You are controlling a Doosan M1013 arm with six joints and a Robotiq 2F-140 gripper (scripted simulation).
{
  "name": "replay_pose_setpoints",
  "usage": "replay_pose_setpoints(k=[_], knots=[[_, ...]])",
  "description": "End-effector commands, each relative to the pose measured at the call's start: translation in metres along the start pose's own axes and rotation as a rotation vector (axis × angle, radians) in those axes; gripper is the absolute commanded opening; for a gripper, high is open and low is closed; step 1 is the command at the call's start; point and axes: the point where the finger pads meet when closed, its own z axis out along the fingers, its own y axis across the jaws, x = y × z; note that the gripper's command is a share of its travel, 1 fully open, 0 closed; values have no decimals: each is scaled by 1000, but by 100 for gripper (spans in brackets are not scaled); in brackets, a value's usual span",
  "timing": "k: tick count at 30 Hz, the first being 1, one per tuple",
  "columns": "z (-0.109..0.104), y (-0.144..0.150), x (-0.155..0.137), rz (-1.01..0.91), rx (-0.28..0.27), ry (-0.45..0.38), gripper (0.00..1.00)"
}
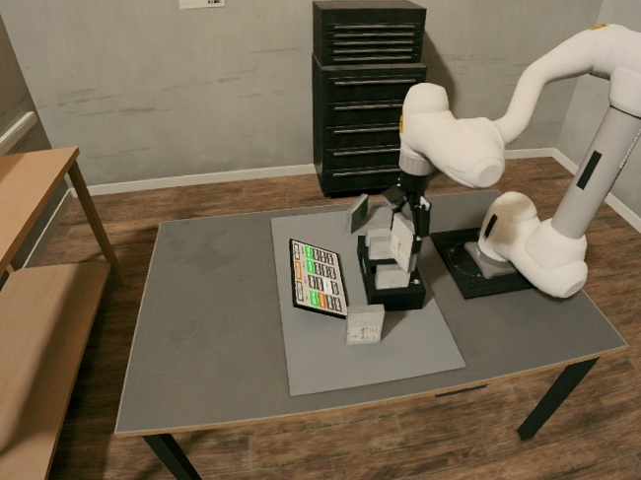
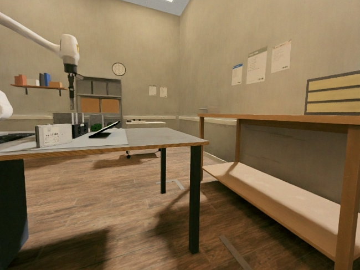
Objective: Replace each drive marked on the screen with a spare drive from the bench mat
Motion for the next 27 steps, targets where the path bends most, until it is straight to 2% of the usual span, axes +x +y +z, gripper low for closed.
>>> replay_pose_setpoints(k=[1,27], knots=[[-1,3,0,-55,2,1,10],[0,24,0,-435,1,1,10]])
